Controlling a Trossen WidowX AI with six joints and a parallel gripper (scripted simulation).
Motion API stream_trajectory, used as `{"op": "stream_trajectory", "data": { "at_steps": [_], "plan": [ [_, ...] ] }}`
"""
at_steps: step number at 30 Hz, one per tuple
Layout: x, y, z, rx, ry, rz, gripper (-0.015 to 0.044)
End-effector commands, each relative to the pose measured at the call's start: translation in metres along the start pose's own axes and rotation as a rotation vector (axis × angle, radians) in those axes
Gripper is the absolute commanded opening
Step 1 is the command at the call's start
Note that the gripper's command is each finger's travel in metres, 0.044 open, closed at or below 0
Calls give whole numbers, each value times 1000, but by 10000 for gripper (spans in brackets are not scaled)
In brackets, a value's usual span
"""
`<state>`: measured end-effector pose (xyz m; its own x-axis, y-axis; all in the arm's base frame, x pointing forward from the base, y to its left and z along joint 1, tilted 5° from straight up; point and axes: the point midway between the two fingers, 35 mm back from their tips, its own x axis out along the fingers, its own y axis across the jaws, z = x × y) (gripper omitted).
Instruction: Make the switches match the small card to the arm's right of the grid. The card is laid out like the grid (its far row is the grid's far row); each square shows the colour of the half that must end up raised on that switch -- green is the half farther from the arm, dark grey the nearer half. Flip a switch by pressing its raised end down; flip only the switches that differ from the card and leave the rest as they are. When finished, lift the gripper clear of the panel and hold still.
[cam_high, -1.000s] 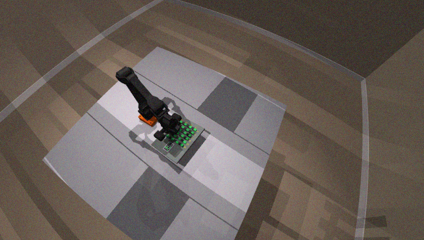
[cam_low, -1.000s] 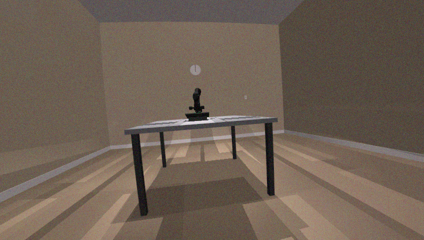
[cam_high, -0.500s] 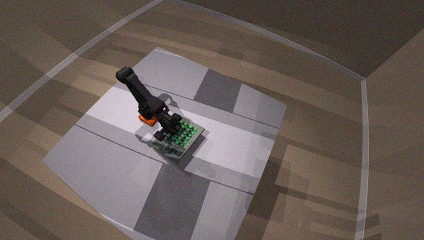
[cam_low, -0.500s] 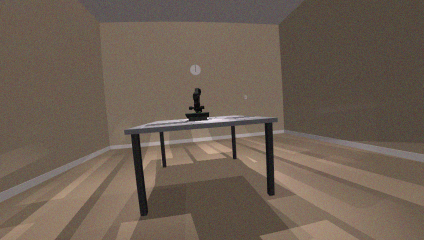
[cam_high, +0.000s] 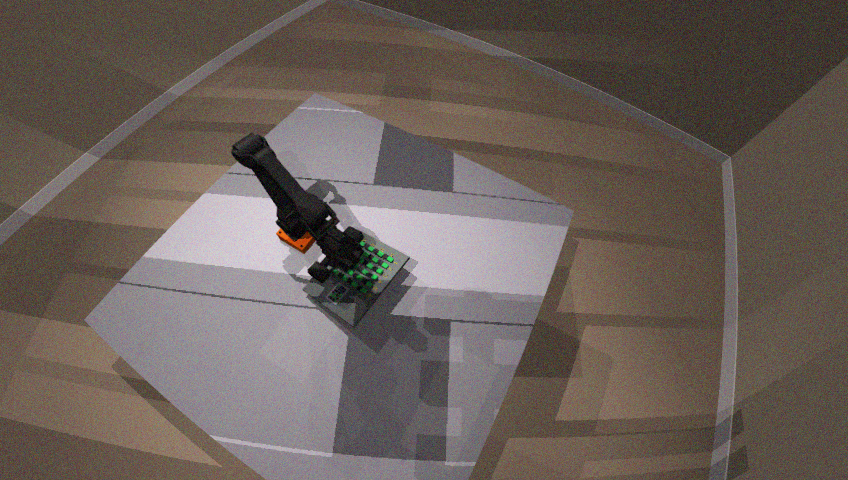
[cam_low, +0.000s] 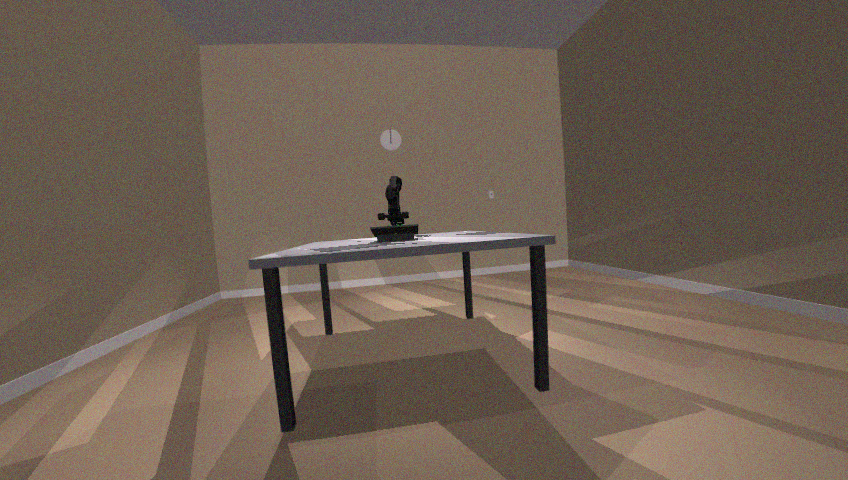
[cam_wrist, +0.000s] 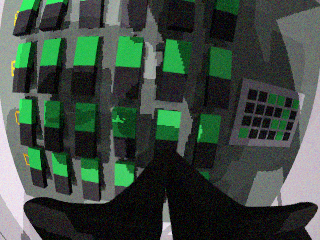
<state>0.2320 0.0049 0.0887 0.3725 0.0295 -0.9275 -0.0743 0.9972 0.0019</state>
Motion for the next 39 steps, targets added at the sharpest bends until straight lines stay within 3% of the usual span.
{"op": "stream_trajectory", "data": {
  "at_steps": [1, 31, 39],
  "plan": [
    [1, 1, -1, -1, 3, 4, 0],
    [5, 1, -1, -1, 3, 4, 0],
    [-60, 0, 2, -1, 30, 4, 0]
  ]
}}
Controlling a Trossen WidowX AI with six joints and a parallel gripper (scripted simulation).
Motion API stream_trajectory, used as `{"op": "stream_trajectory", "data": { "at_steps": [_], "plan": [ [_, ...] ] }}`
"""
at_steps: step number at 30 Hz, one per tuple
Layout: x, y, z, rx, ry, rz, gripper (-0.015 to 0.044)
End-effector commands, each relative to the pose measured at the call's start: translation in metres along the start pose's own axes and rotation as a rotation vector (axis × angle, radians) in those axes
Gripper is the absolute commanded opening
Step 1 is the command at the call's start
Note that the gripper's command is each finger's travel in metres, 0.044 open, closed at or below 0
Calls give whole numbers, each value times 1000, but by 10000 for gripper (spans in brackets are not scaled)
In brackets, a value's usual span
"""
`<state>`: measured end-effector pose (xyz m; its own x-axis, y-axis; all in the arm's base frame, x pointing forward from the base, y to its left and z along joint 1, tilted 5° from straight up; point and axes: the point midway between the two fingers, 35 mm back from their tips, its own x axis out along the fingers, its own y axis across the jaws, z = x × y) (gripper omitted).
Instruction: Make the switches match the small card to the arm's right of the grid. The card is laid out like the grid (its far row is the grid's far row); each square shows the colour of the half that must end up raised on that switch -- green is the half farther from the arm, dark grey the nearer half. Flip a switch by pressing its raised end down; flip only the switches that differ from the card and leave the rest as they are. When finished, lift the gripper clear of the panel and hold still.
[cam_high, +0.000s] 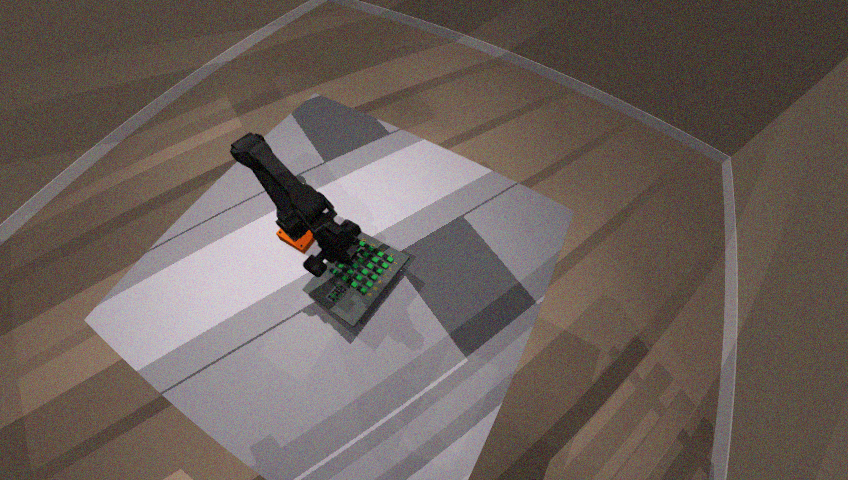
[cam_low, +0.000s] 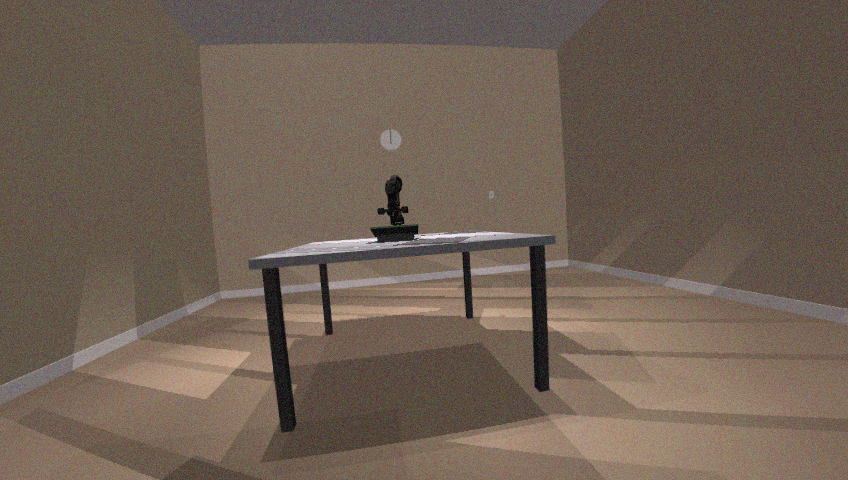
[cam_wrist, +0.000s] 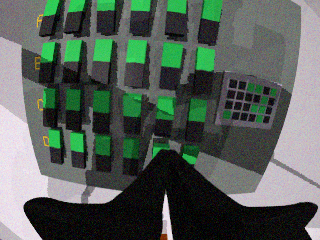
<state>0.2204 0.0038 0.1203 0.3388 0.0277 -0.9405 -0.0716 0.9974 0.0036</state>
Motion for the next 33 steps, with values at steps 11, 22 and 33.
{"op": "stream_trajectory", "data": {
  "at_steps": [11, 22, 33],
  "plan": [
    [-24, 35, -7, -2, 11, 8, 0],
    [-27, 103, -40, 0, 0, 16, 0],
    [8, 105, -41, 0, -28, 16, 0]
  ]
}}
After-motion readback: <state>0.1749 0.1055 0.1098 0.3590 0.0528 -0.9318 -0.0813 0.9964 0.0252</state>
